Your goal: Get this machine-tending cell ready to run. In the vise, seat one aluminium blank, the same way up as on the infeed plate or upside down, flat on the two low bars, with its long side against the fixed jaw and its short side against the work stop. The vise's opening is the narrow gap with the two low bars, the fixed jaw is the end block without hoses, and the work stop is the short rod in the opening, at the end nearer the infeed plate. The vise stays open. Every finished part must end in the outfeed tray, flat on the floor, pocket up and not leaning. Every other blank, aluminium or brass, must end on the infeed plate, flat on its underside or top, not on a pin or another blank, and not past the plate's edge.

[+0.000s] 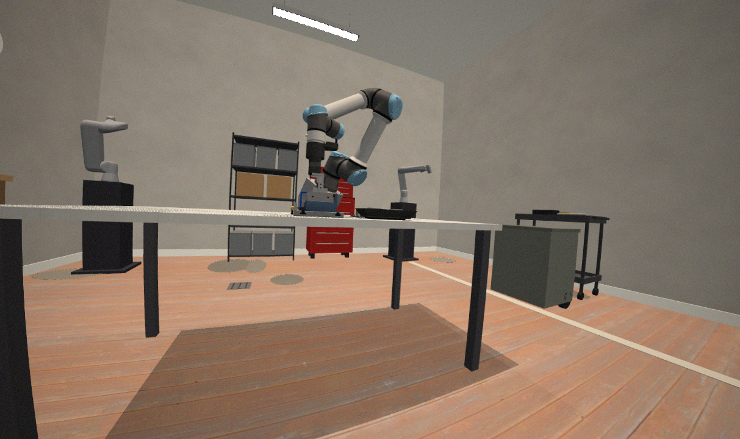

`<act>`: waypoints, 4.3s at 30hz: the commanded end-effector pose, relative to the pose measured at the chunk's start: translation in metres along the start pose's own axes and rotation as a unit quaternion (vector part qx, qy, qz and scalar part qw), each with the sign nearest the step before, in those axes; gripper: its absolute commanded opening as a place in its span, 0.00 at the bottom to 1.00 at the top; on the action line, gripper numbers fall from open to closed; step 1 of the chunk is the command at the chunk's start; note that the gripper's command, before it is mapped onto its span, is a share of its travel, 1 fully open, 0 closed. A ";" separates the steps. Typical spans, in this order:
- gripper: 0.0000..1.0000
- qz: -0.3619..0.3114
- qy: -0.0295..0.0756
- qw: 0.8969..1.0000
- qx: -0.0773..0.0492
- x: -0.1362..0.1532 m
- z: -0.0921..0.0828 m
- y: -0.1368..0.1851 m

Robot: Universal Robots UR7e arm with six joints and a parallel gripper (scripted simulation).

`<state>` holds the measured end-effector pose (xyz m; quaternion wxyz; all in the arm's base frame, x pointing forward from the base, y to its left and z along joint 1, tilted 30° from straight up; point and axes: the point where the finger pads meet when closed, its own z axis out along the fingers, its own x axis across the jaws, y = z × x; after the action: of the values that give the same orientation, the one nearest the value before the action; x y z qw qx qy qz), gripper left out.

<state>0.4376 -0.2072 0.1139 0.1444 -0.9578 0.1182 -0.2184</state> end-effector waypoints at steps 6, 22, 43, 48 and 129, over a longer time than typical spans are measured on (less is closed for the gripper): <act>1.00 0.000 0.000 1.000 0.000 0.000 0.000 0.000; 1.00 0.000 0.000 1.000 0.000 0.000 0.000 0.000; 1.00 0.000 0.000 1.000 0.000 0.000 -0.011 0.000; 1.00 0.000 0.000 1.000 0.000 0.000 -0.024 0.000; 0.00 0.000 0.000 1.000 0.000 0.000 -0.076 0.000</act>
<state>0.4033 -0.2239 0.1789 0.1447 -0.9578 0.1183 -0.2182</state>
